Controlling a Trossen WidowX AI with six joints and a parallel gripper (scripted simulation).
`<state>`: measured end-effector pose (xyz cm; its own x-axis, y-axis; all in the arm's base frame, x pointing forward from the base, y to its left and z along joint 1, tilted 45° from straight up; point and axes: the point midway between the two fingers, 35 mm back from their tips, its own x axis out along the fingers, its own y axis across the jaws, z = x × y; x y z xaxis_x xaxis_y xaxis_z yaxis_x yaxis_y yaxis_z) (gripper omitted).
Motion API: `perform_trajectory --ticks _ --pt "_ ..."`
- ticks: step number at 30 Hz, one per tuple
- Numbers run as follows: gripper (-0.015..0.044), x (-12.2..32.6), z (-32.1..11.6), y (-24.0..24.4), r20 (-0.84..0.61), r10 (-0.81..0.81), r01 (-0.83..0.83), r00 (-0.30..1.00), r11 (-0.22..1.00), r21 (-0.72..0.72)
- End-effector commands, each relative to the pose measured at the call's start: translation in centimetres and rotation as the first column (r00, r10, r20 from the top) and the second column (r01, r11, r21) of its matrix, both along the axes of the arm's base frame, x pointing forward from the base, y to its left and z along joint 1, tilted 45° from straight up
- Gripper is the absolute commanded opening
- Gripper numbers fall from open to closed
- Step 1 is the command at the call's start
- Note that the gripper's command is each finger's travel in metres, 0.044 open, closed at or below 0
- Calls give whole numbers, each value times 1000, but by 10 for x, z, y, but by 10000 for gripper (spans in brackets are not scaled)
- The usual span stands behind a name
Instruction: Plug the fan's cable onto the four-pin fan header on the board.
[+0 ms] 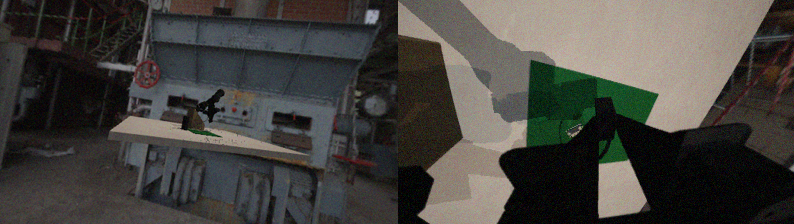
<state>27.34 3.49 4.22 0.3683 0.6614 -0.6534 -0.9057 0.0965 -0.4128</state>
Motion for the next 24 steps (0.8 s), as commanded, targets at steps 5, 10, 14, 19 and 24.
perform_trajectory --ticks 5,10,14,19,24 --pt "0 2 -1 -1 -219 -154 174 963 982 75" --pt "0 3 -1 -1 -350 -235 285 907 953 99" --pt "0 4 -1 -1 -451 -291 373 844 922 104" --pt "0 5 -1 -1 -569 -348 480 745 872 94" --pt "0 5 -1 -2 -675 -391 578 626 813 65"
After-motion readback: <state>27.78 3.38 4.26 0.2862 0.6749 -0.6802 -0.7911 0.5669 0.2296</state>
